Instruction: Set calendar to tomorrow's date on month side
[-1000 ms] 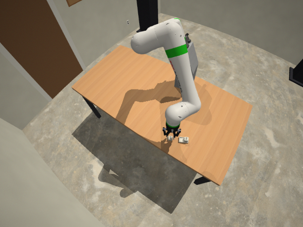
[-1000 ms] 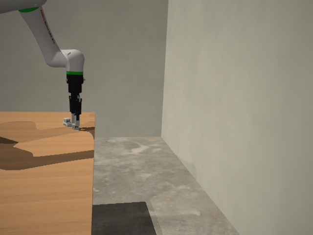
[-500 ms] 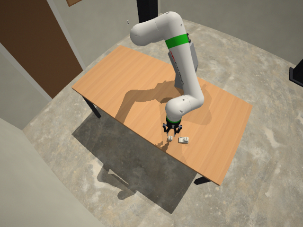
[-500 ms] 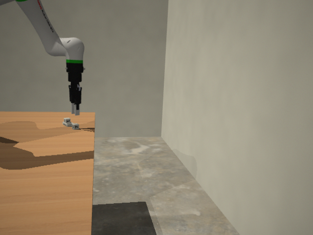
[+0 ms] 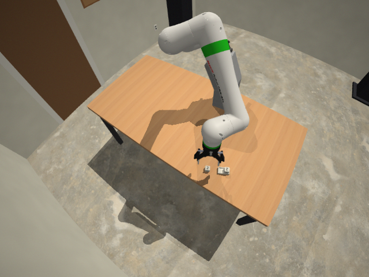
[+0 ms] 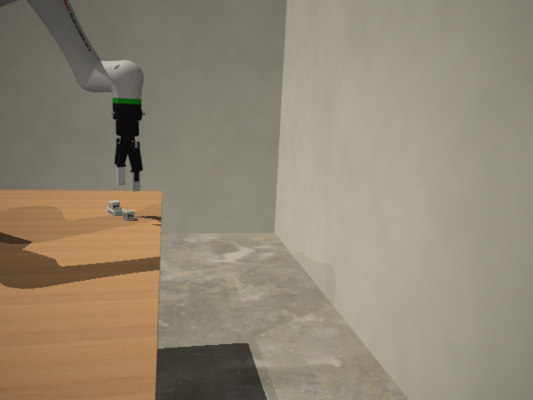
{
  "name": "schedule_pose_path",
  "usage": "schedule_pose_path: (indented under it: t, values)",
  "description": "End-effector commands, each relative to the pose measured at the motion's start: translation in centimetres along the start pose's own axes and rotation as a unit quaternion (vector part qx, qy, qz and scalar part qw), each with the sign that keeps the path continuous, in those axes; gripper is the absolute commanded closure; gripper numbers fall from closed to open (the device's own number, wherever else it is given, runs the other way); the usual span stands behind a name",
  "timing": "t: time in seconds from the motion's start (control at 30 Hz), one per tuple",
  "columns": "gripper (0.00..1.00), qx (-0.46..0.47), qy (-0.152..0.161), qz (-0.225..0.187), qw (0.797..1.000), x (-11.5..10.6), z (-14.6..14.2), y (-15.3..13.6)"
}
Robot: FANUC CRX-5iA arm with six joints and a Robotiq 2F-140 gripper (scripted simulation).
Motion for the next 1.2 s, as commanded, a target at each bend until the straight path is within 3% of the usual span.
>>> schedule_pose_path:
  t: [0.0, 0.5, 0.63, 1.0, 1.1, 1.17]
  values:
    - [0.0, 0.0, 0.0, 0.0, 1.0, -0.02, 0.0, -0.02]
    - [0.0, 0.008, 0.0, 0.0, 1.0, -0.01, 0.0, -0.02]
    - [0.0, 0.081, 0.0, 0.0, 0.997, 0.06, -0.01, -0.03]
    - [0.0, 0.282, 0.0, 0.0, 0.959, 0.28, -0.02, -0.03]
    - [0.0, 0.284, 0.0, 0.0, 0.959, 0.28, -0.02, -0.03]
    - [0.0, 0.354, 0.0, 0.0, 0.935, 0.36, -0.03, -0.04]
Point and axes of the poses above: the point where the finger pads meet when closed, its own x axis out along the fingers, its own z axis across the jaws, y = z × x, the point moved 6 cm from there along -x, back along the fingers, and after that the axes turned 14 degrees about -x, right-handed, at the moved point
